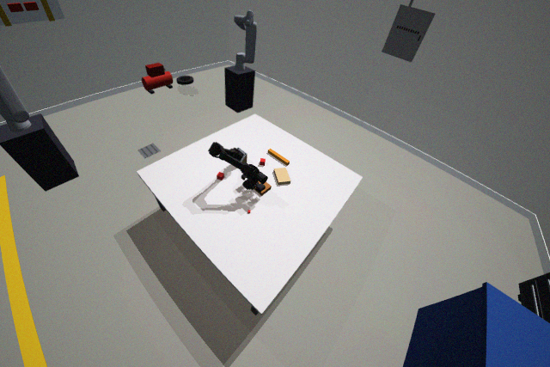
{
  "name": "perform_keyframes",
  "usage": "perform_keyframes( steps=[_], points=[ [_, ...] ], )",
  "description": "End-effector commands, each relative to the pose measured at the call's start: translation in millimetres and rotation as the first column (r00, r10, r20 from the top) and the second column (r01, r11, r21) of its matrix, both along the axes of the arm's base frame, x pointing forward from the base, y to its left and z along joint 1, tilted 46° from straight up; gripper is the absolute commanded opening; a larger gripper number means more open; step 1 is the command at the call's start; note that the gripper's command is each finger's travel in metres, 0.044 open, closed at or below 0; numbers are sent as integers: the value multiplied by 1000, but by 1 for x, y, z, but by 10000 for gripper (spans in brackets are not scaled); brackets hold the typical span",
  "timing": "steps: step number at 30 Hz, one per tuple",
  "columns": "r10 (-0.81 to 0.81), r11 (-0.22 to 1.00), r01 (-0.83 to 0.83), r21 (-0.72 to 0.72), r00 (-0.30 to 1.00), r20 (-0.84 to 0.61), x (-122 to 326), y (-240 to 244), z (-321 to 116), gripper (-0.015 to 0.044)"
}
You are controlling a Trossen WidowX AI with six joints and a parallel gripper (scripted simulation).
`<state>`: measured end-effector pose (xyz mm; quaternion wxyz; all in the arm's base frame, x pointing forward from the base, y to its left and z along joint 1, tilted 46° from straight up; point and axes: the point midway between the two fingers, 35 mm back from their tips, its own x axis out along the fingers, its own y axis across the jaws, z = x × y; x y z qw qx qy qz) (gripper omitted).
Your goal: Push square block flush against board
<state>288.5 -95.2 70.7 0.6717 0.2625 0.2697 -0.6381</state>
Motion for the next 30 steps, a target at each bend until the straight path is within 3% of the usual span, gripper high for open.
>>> perform_keyframes(
  steps=[1, 30],
  points=[
    [-3, 1000, 3, 7, 1000, -13, -1, 4, -9, 0],
    [-3, 1000, 3, 11, 1000, -13, 4, 35, -39, 0]
  ],
)
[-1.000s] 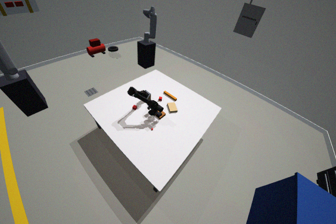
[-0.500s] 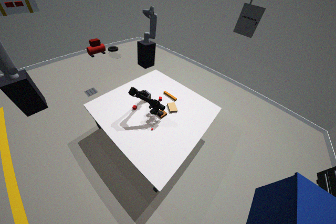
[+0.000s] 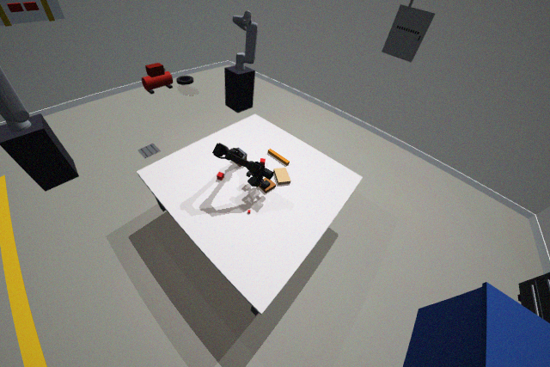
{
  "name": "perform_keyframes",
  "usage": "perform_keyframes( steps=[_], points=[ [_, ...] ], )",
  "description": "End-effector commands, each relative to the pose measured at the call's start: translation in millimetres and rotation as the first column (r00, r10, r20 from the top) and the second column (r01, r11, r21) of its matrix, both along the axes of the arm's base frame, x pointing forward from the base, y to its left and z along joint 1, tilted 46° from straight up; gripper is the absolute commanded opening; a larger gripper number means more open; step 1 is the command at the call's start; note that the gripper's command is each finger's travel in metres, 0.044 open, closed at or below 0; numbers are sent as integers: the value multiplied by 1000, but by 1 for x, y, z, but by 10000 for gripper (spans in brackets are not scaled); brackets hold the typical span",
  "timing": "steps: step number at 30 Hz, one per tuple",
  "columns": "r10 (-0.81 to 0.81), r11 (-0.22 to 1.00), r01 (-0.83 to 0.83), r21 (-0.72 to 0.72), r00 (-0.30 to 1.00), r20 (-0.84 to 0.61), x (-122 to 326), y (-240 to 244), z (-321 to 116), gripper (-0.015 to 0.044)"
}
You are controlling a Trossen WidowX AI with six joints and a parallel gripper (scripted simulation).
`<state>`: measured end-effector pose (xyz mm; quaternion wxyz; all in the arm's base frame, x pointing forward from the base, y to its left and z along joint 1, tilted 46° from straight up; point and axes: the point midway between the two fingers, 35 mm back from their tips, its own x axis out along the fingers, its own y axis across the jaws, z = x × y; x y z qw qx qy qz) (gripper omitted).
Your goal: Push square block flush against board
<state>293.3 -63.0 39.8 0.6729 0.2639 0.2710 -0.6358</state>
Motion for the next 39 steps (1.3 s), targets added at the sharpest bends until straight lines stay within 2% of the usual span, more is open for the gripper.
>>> perform_keyframes(
  steps=[1, 21, 39],
  points=[
    [-7, 1000, 7, 7, 1000, -15, -1, 3, -9, 0],
    [-7, 1000, 7, 8, 1000, -15, 4, 24, -30, 0],
    [-7, 1000, 7, 6, 1000, -14, 7, 7, -12, 0]
  ],
)
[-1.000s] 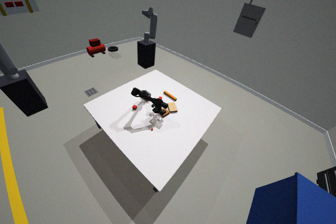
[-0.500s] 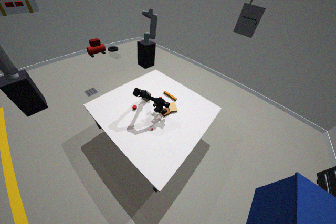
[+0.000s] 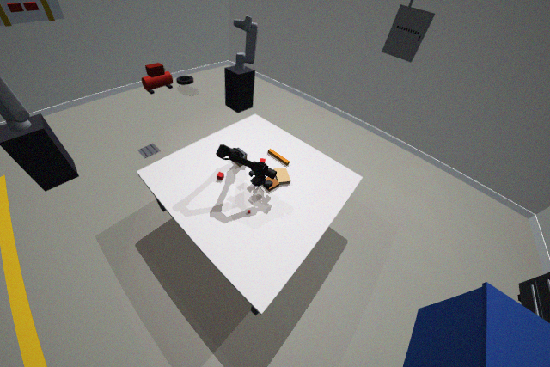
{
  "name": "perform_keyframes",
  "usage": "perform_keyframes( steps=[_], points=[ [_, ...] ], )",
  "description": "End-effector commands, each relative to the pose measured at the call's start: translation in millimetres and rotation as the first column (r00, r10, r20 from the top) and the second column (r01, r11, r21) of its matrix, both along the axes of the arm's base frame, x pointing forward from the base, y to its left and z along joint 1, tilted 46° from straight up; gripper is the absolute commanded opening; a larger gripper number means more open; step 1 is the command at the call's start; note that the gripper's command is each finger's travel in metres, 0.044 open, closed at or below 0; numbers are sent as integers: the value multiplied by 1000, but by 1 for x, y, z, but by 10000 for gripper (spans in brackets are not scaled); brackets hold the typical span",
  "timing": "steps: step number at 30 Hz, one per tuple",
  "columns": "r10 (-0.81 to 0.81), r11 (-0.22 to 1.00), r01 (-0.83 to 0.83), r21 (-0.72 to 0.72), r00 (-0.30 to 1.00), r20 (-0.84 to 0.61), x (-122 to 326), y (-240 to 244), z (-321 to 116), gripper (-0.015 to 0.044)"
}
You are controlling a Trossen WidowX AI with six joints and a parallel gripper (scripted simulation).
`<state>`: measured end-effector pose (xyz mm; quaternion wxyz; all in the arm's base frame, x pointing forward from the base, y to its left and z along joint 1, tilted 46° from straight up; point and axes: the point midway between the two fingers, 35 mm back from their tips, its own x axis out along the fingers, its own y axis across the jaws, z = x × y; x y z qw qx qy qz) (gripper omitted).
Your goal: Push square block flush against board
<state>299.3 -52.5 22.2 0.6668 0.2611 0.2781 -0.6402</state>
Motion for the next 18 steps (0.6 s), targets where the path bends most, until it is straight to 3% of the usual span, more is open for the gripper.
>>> perform_keyframes(
  steps=[1, 18],
  points=[
    [1, 1000, -1, -1, 1000, 5, 1, -4, 6, 0],
    [0, 1000, 0, -7, 1000, 5, 1, -23, 25, 0]
  ],
)
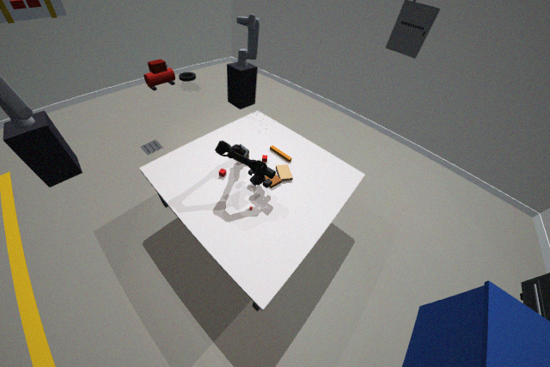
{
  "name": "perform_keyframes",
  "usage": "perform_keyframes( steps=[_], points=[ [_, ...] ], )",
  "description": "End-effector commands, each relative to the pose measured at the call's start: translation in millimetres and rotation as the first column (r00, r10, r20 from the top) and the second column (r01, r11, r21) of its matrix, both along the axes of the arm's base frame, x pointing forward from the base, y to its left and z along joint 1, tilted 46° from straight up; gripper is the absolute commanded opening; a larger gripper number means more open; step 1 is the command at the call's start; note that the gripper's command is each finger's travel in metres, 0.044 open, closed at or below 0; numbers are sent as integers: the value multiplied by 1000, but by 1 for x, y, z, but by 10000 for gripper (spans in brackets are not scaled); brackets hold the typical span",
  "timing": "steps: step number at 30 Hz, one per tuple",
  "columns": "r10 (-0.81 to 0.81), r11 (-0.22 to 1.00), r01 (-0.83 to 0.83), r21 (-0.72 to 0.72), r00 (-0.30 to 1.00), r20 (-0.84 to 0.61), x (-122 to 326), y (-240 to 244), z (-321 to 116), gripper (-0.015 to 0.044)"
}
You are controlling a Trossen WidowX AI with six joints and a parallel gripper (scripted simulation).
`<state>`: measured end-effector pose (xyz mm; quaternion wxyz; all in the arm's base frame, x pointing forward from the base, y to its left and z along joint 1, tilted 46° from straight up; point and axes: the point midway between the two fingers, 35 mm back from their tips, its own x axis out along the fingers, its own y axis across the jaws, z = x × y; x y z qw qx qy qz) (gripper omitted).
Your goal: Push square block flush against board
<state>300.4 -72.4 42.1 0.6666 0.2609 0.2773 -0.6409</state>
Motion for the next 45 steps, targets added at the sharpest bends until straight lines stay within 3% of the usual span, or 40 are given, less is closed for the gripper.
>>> perform_keyframes(
  steps=[1, 6, 12, 24, 34, 45],
  points=[
    [2, 1000, -2, -6, 1000, 4, 0, -3, 5, 0],
    [2, 1000, -2, -3, 1000, 4, -2, 37, 38, 0],
    [6, 1000, -6, -4, 1000, -1, -2, 40, 40, 0],
    [273, 960, -277, 24, 923, -272, 32, 51, 35, 0],
    [474, 867, -486, 109, 737, -481, 61, 62, 28, 0],
    [626, 716, -650, 255, 434, -648, 89, 73, 16, 0]
  ],
)
